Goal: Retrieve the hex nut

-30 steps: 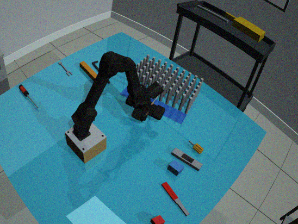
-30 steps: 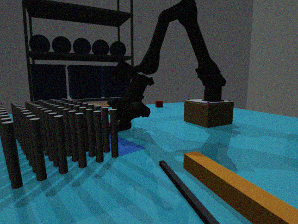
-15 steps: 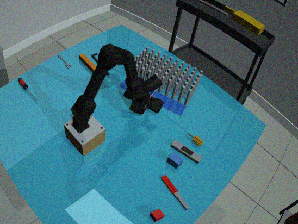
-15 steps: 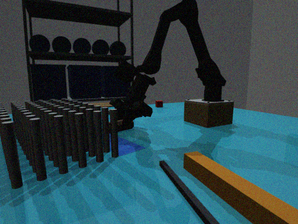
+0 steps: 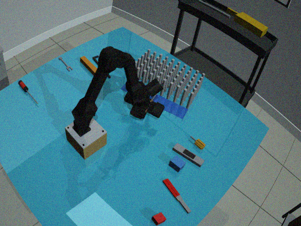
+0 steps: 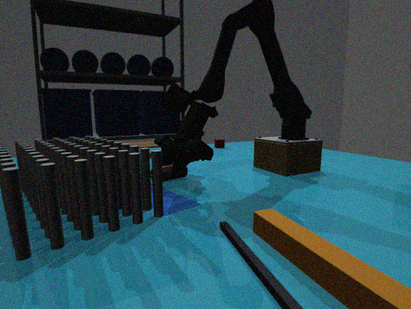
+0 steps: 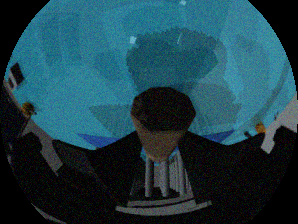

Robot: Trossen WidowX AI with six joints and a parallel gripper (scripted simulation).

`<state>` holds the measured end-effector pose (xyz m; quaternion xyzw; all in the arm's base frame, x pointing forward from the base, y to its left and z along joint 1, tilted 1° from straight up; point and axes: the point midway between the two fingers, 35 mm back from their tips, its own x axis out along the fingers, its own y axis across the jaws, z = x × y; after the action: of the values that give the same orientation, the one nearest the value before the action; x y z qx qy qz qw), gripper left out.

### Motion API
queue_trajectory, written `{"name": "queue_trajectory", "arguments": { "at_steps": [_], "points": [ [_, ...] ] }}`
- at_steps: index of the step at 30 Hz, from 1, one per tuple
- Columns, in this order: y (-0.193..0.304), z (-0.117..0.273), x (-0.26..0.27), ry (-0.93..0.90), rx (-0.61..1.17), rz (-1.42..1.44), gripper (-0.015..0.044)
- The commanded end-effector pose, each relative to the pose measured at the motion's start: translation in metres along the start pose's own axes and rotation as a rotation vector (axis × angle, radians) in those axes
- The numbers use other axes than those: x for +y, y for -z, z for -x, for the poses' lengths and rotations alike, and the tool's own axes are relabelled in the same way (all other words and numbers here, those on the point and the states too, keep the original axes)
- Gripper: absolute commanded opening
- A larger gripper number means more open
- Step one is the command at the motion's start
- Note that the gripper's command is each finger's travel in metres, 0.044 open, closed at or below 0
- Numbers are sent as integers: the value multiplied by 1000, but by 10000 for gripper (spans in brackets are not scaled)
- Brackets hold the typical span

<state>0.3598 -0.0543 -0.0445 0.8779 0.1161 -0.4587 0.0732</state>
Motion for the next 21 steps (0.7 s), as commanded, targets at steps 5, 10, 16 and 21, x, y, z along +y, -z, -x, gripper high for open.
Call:
{"name": "queue_trajectory", "arguments": {
  "at_steps": [5,10,16,21],
  "points": [
    [-4,3,-1,4,4,5,0],
    [-7,5,-1,4,4,5,0],
    [-11,7,-1,4,3,5,0],
    [-14,9,-1,4,3,5,0]
  ]
}}
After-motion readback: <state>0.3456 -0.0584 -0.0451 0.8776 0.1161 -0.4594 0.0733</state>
